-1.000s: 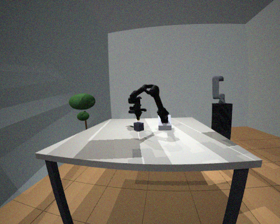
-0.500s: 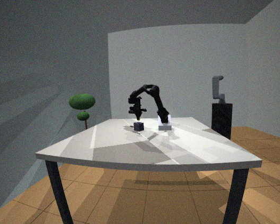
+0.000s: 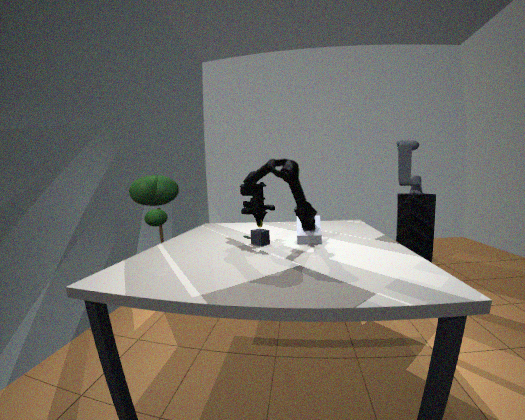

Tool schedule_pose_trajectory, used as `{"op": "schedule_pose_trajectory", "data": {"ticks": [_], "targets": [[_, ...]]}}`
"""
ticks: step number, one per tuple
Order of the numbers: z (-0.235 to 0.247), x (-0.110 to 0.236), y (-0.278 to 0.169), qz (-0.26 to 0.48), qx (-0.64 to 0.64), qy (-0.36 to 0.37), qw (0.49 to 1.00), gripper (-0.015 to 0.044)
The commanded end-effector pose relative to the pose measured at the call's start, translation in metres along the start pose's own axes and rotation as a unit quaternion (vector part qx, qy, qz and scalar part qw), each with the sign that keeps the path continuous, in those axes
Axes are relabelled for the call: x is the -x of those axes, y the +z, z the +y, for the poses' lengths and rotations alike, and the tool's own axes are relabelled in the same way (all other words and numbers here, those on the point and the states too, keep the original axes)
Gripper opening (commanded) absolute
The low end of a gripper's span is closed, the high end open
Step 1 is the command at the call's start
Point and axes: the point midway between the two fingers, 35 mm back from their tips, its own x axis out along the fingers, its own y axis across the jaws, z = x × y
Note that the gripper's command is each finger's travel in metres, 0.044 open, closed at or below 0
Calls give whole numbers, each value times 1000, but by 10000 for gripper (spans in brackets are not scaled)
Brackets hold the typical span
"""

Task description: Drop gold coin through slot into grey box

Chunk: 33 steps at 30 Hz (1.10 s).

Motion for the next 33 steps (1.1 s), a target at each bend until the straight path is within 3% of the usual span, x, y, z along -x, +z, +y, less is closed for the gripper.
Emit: {"op": "schedule_pose_trajectory", "data": {"ticks": [1, 23, 29, 33], "targets": [[1, -3, -1, 1, -3, 3, 1000, 0], [1, -13, -1, 1, -2, 3, 1000, 0], [0, -11, 0, 0, 1, 0, 1000, 157], [0, -11, 0, 0, 1, 0, 1000, 161]]}}
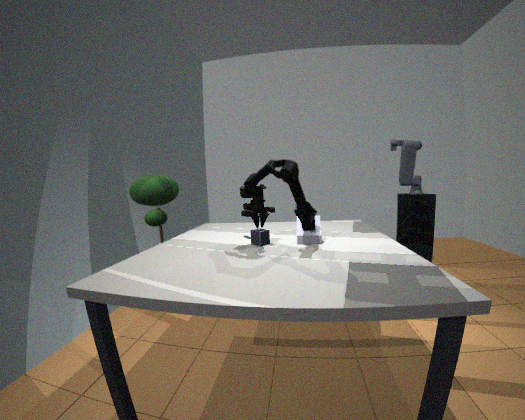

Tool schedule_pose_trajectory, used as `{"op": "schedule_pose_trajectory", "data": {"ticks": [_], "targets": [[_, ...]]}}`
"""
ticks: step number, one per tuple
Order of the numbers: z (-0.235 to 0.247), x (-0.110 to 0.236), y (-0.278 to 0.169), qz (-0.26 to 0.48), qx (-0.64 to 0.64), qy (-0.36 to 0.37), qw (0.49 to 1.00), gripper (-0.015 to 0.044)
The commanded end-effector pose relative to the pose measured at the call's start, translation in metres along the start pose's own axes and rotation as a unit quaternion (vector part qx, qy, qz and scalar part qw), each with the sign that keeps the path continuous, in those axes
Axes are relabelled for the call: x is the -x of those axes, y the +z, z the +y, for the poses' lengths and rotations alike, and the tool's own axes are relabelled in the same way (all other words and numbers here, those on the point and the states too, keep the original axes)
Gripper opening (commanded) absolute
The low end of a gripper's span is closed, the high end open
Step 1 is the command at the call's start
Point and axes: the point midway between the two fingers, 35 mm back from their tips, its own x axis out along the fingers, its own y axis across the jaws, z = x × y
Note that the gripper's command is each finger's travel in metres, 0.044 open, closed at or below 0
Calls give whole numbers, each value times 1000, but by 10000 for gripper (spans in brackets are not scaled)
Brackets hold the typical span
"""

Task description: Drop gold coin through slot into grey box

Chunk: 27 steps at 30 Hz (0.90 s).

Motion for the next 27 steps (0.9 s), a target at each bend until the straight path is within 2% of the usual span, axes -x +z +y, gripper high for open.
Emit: {"op": "schedule_pose_trajectory", "data": {"ticks": [1, 5, 14, 16, 19, 27], "targets": [[0, 0, 0, 0, 1, 0, 1000, 161], [0, 0, 0, 0, 1, 0, 1000, 161], [0, 20, 0, 0, 0, 0, 1000, 397], [-1, 39, -1, 1, -2, 1, 1000, 440], [-1, 60, -3, 2, -3, 3, 1000, 440], [-1, 60, -3, 2, -3, 3, 1000, 440]]}}
